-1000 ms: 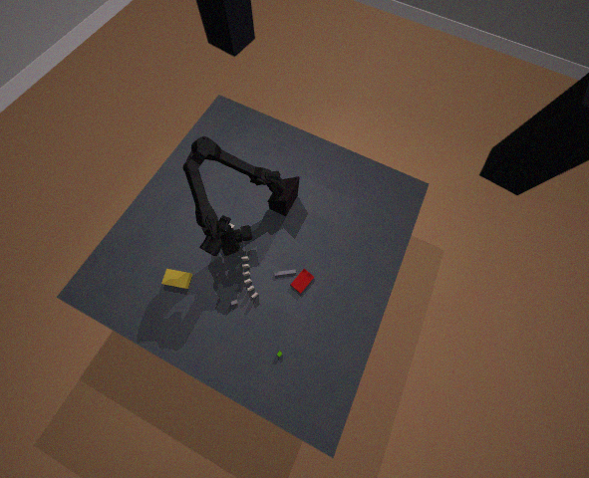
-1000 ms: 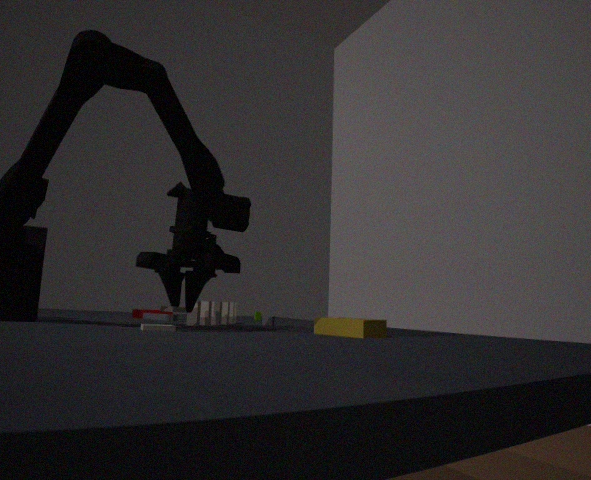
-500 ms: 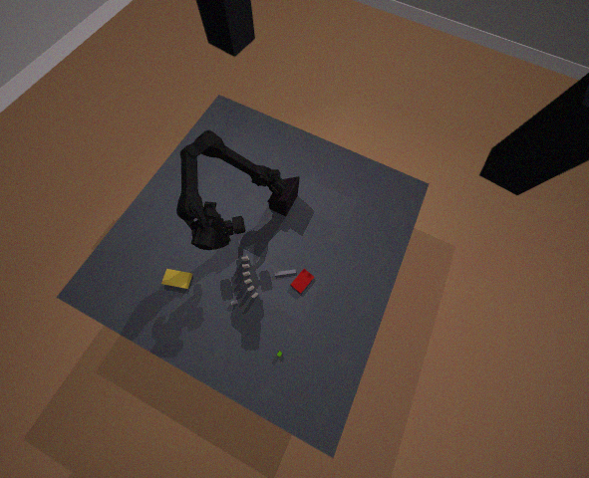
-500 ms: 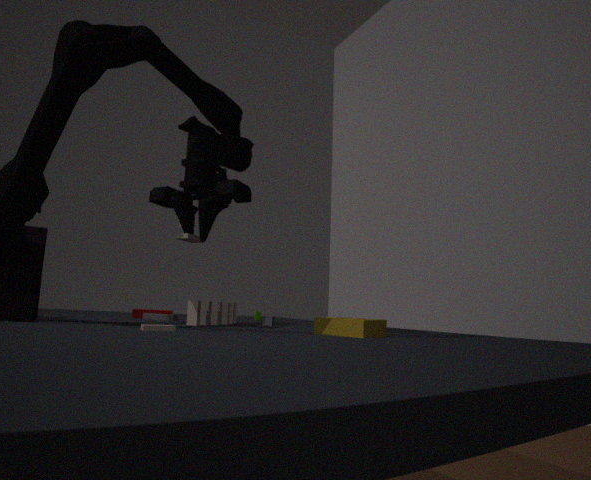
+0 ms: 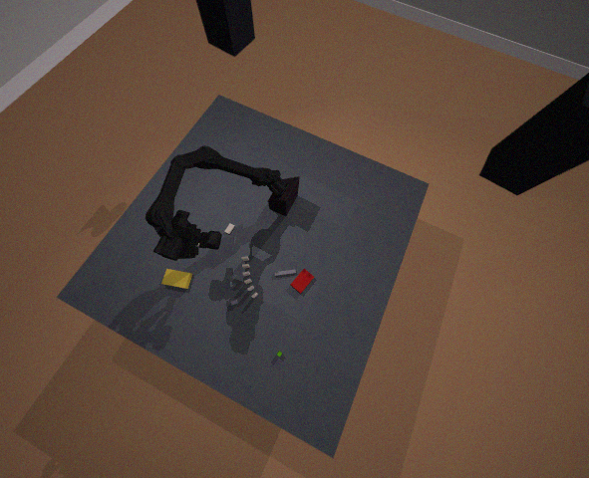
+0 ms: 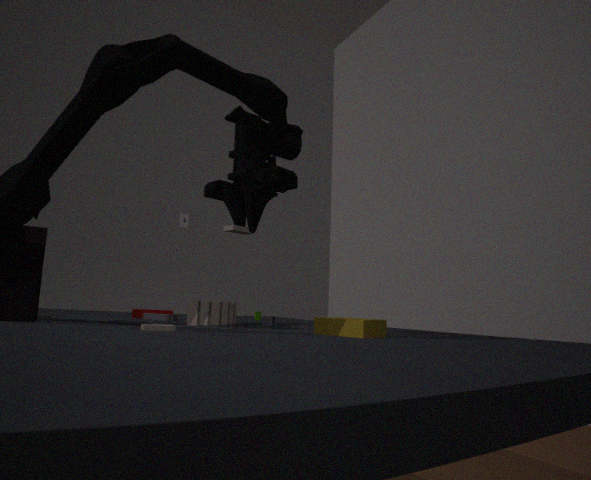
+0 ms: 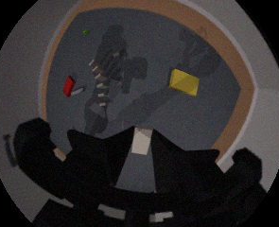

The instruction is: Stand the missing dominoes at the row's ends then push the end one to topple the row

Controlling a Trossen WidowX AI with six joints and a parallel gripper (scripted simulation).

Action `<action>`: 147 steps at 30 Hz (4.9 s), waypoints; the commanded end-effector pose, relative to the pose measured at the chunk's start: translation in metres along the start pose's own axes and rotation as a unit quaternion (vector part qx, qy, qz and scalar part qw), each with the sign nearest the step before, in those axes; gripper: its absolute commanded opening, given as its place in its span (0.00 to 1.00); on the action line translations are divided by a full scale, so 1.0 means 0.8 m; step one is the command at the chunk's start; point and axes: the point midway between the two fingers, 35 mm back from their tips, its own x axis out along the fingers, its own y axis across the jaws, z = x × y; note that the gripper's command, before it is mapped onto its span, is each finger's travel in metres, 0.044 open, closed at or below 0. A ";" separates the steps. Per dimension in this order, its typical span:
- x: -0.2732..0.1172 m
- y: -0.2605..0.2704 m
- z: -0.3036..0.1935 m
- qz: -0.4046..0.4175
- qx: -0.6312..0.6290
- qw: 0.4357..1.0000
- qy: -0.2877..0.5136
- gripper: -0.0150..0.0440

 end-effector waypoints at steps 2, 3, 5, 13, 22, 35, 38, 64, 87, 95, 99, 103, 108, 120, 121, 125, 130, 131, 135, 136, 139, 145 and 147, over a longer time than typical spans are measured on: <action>0.008 -0.048 0.027 -0.008 0.088 0.996 0.002 0.44; 0.009 -0.057 0.031 -0.010 0.104 0.995 0.001 0.44; 0.012 -0.068 0.035 -0.011 0.125 0.992 0.001 0.44; 0.016 -0.068 0.038 -0.004 0.132 0.991 -0.006 0.44; 0.041 -0.059 0.057 0.037 0.156 0.986 -0.049 0.44; 0.071 -0.053 0.082 0.083 0.184 0.972 -0.123 0.44; 0.077 -0.052 0.088 0.091 0.189 0.967 -0.142 0.44; 0.110 -0.058 0.113 0.120 0.211 0.915 -0.322 0.44; 0.110 -0.071 0.097 0.077 0.194 0.849 -0.485 0.44; 0.104 -0.073 0.082 0.047 0.180 0.822 -0.538 0.44; 0.099 -0.073 0.073 0.030 0.171 0.808 -0.563 0.44; 0.094 -0.073 0.063 0.011 0.161 0.794 -0.586 0.44; 0.086 -0.071 0.048 -0.015 0.147 0.775 -0.614 0.44; 0.063 -0.061 0.008 -0.085 0.108 0.727 -0.673 0.44; 0.061 -0.060 0.004 -0.091 0.104 0.723 -0.677 0.44; 0.055 -0.057 -0.006 -0.107 0.095 0.712 -0.687 0.44; 0.055 -0.057 -0.006 -0.107 0.095 0.712 -0.687 0.44; 0.055 -0.057 -0.006 -0.107 0.095 0.712 -0.687 0.44; 0.055 -0.057 -0.006 -0.107 0.095 0.712 -0.687 0.44; 0.055 -0.057 -0.006 -0.107 0.095 0.712 -0.687 0.44; 0.055 -0.057 -0.006 -0.107 0.095 0.712 -0.687 0.44; 0.055 -0.057 -0.006 -0.107 0.095 0.712 -0.687 0.44; 0.056 -0.057 -0.005 -0.107 0.095 0.712 -0.687 0.44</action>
